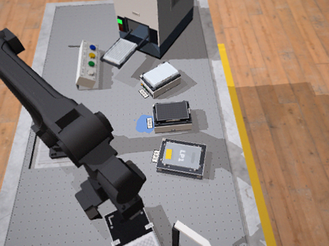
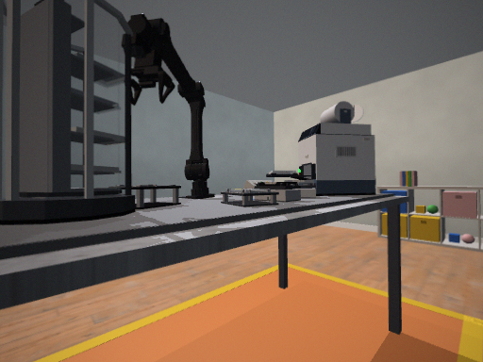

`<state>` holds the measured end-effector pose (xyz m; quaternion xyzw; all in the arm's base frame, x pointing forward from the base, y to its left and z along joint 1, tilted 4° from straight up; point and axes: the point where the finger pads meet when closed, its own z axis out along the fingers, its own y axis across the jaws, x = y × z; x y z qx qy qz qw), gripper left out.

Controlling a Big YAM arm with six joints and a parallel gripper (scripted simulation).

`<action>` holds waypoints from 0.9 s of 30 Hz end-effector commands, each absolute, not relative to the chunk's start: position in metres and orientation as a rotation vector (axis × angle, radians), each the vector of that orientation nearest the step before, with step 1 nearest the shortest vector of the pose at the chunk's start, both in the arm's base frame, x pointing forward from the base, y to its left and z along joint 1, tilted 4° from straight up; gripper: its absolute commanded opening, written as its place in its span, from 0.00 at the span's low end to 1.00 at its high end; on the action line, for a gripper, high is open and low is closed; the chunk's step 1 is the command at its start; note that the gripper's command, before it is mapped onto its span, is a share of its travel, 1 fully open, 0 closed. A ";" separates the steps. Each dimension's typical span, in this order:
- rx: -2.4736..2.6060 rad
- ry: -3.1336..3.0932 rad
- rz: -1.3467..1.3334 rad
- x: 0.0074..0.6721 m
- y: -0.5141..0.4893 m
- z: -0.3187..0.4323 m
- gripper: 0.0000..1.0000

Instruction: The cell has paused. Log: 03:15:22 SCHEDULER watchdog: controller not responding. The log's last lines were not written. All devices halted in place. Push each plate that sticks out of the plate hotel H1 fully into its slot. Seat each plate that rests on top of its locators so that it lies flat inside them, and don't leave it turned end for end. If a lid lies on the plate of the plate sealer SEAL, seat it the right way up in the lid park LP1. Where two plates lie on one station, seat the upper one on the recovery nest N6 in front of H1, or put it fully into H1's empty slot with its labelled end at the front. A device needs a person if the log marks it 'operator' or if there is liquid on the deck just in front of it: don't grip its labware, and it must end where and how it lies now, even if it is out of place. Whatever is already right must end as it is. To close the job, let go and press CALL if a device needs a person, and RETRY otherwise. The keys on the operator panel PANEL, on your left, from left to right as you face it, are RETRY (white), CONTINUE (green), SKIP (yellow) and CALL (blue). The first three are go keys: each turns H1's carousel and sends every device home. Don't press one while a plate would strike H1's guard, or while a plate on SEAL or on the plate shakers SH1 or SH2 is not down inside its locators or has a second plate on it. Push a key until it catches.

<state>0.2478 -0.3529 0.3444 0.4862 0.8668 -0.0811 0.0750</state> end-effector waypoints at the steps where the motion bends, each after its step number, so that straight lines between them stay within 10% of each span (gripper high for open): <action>1: 1.430 2.499 -0.311 0.252 -0.348 0.355 1.00; 27: 1.312 2.016 -0.632 0.252 -0.348 0.356 1.00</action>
